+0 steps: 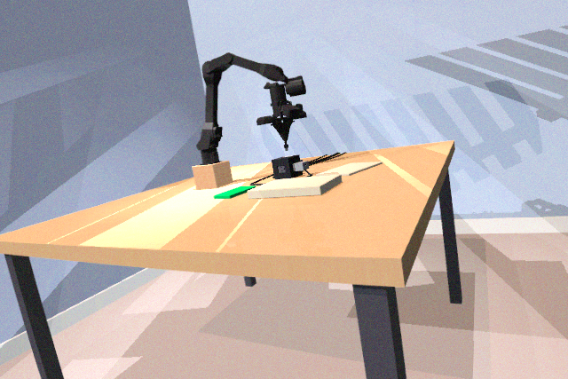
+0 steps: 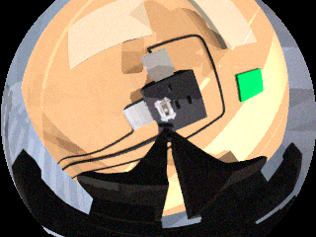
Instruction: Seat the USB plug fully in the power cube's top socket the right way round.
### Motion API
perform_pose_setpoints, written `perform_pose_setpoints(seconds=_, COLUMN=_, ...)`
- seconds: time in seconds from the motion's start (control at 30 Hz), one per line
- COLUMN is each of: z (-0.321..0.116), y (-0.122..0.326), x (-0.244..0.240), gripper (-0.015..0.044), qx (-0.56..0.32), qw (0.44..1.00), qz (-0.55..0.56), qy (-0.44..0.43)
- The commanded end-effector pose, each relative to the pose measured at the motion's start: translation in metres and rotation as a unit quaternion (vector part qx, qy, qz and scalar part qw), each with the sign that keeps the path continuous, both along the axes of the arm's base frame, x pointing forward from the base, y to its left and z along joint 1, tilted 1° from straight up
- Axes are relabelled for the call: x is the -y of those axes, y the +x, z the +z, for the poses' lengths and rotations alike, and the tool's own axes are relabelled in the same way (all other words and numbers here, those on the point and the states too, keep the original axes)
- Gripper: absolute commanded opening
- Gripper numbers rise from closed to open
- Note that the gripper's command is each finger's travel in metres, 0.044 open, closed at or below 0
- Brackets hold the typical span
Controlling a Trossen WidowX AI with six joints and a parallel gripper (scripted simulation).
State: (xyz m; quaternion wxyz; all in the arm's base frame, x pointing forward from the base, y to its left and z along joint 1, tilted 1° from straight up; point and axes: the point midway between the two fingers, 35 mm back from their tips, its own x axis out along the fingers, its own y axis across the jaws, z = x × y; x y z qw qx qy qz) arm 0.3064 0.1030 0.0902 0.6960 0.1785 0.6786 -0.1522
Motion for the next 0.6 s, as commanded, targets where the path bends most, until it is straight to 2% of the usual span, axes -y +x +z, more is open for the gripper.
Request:
perform_pose_setpoints(seconds=0.0, z=-0.0002, y=0.0, x=0.0, gripper=0.0, qx=-0.002, qw=0.999, qz=-0.052, qy=0.002)
perform_pose_setpoints(seconds=0.57, z=-0.0002, y=0.0, x=0.0, gripper=0.0, qx=-0.008, qw=0.963, qz=-0.271, qy=0.009)
